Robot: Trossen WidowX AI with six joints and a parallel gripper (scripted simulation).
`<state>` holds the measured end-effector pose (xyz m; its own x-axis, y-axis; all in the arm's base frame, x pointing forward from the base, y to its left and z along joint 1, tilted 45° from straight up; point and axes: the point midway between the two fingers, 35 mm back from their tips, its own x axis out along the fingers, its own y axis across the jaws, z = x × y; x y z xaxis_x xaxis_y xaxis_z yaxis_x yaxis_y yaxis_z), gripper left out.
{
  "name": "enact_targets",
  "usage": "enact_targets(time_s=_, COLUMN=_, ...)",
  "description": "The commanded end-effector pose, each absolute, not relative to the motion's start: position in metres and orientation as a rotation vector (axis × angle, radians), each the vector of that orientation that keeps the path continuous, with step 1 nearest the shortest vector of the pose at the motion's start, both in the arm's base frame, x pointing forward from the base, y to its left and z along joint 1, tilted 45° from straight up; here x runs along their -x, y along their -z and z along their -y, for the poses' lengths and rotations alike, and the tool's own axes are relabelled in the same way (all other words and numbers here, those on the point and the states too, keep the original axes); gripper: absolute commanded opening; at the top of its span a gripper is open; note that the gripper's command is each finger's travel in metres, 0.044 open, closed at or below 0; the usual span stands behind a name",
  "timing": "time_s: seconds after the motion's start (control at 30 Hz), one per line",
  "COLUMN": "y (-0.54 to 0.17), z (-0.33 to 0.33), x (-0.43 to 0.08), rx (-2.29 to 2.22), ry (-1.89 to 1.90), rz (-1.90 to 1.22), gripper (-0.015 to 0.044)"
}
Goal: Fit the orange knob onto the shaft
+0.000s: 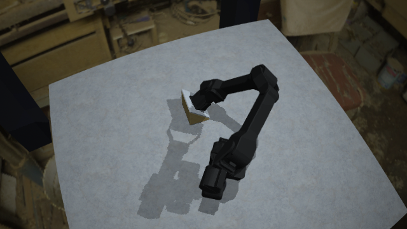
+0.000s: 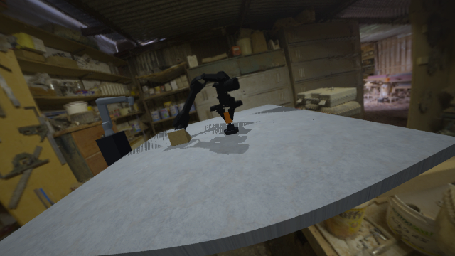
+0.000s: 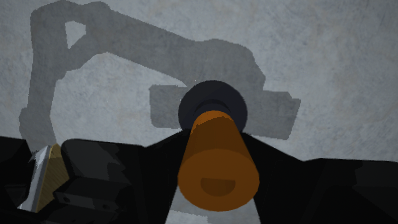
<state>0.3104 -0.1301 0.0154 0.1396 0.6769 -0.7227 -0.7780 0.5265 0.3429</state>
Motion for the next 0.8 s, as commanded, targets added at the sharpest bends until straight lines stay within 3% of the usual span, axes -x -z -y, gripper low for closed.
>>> enact_targets(time_s=0.0, y=-0.0157, z=0.1302, x=-0.3114, rx=0.126, ry=-1.056, rz=-0.964, gripper=0.0000)
enact_targets(time_s=0.77, y=-0.0162, z=0.1299, x=-0.3095, rx=0.298, ry=-1.155, rz=-0.852, gripper=0.0000)
